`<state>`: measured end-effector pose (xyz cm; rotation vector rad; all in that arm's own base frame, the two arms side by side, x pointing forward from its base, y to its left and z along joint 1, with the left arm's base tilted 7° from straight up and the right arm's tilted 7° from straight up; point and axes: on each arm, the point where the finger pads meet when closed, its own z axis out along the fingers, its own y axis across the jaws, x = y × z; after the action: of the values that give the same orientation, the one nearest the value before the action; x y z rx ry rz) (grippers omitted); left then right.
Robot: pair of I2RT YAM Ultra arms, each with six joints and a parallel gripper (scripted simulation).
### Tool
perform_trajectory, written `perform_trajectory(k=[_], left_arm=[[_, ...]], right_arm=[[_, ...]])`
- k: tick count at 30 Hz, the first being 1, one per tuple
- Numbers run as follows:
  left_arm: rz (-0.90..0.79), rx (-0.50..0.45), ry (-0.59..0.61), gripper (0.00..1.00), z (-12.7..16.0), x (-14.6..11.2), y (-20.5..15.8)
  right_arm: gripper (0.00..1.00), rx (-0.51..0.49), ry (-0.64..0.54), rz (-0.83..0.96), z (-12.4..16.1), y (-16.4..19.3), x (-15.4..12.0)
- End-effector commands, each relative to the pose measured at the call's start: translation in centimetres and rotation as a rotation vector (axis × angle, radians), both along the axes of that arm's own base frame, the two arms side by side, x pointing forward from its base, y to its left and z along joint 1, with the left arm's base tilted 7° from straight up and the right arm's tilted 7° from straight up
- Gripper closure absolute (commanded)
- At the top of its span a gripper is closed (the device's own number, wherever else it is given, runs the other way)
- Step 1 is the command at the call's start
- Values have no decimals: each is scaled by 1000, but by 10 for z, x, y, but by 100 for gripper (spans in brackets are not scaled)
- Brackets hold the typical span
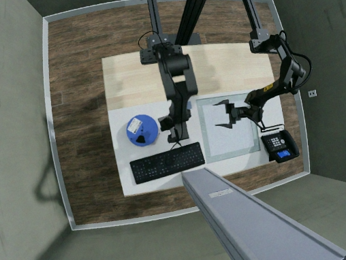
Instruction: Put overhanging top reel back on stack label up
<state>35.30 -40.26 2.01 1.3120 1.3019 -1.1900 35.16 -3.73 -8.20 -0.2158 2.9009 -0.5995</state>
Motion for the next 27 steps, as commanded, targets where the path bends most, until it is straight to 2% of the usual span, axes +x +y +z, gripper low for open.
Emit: perform_trajectory(k=[1,2,4,7,8,14,17,19,21,23,27], left_arm=[[-35,-60,-66,0,42,-2,-10],[-30,-59,-66,0,44,-2,-10],[-30,-59,-66,0,44,-2,-10],[-22,-90,-95,0,60,3,-15],[-22,-95,-97,0,62,3,-16],[-39,-125,-119,0,75,2,-22],[-52,-112,-93,0,60,0,-25],[-60,-115,-95,0,61,-1,-27],[-60,-115,-95,0,61,-1,-27],[-68,-113,-95,0,60,-2,-30],[-84,-114,-108,0,60,-3,-34]], right_arm=[[89,-9,-50,-24,53,14,15],[77,-9,-46,-25,62,17,16],[77,-9,-46,-25,62,17,16],[43,14,-83,-4,81,23,28],[40,24,-102,1,82,23,31],[40,88,-258,65,84,7,44],[40,127,-361,105,86,-9,47],[40,150,-421,124,86,-23,44],[40,150,-421,124,86,-23,44],[40,171,-468,133,83,-37,38],[40,218,-507,130,64,-63,21]])
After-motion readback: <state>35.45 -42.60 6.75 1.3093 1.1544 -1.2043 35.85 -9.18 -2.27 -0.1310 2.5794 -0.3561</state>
